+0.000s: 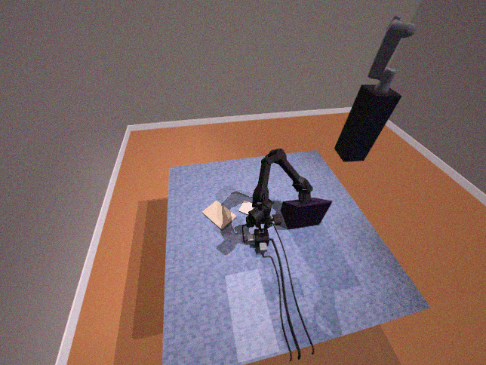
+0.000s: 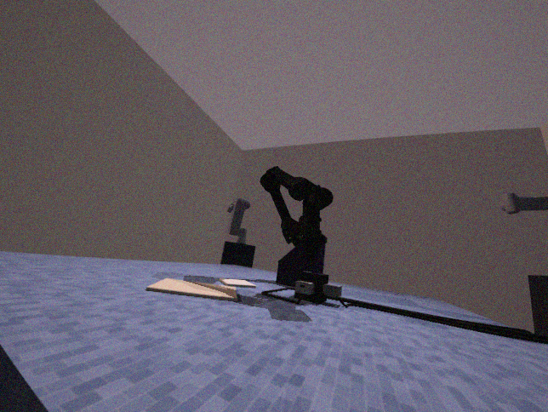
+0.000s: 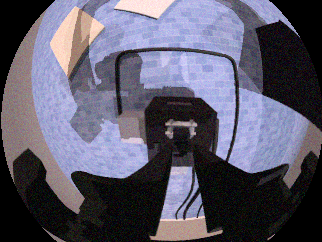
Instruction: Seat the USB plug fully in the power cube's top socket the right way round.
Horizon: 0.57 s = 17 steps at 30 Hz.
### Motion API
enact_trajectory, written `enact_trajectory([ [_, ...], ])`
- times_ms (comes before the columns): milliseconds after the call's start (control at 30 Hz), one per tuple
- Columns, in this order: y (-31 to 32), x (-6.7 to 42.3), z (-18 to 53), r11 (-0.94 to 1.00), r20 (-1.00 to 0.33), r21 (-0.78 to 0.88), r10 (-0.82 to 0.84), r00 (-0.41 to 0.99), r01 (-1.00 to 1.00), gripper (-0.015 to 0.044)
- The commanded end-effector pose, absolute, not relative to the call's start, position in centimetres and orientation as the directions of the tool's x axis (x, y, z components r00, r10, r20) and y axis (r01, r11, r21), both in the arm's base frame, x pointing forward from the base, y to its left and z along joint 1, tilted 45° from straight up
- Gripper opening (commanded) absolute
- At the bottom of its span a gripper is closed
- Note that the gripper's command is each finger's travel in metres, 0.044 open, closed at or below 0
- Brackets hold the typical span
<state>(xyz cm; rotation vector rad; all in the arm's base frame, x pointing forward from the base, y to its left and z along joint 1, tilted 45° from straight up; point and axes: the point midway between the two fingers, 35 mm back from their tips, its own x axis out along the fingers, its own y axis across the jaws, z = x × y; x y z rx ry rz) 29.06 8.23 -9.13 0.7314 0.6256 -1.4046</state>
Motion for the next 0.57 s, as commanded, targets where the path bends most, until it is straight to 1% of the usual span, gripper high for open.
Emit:
enact_trajectory([
  [0,8.22,29.06,-9.13,0.021,-0.765,0.083,-0.639,0.078,0.996,0.0095],
  [533,9.01,28.98,-8.35,0.021,-0.765,0.083,-0.639,0.077,0.996,0.0095],
])
